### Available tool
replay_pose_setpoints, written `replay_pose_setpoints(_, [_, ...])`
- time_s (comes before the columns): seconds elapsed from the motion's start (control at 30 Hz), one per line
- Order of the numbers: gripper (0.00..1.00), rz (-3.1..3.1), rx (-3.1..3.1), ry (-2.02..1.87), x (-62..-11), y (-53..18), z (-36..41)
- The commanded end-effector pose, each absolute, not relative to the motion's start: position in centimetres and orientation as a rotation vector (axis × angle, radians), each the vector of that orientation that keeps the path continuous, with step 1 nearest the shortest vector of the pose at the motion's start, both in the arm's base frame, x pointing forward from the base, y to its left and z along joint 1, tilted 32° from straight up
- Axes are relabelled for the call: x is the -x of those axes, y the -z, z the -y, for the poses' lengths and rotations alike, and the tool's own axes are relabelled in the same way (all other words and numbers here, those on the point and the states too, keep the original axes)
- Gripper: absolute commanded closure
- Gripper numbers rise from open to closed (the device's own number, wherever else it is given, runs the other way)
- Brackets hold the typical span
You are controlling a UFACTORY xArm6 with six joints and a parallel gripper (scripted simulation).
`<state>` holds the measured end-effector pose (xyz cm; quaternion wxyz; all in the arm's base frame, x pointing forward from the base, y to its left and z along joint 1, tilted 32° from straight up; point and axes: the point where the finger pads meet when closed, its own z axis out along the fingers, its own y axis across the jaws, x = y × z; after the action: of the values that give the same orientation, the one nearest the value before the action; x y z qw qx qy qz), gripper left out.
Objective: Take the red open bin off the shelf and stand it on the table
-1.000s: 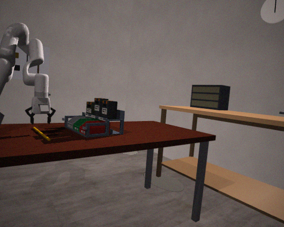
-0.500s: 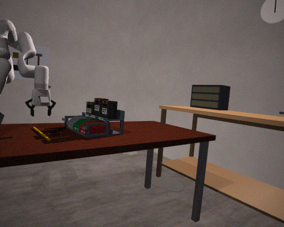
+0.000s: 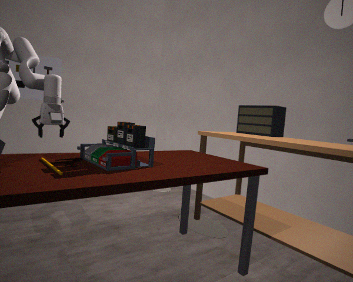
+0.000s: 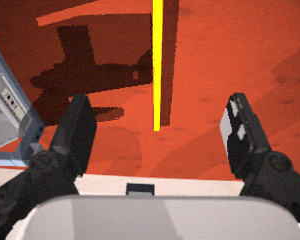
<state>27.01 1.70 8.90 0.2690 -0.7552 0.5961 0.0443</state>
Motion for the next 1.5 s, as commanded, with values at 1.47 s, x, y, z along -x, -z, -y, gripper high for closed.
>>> replay_pose_setpoints(1.47, [0.0,-1.605,2.036,-0.122,-27.3,-7.9,-2.3])
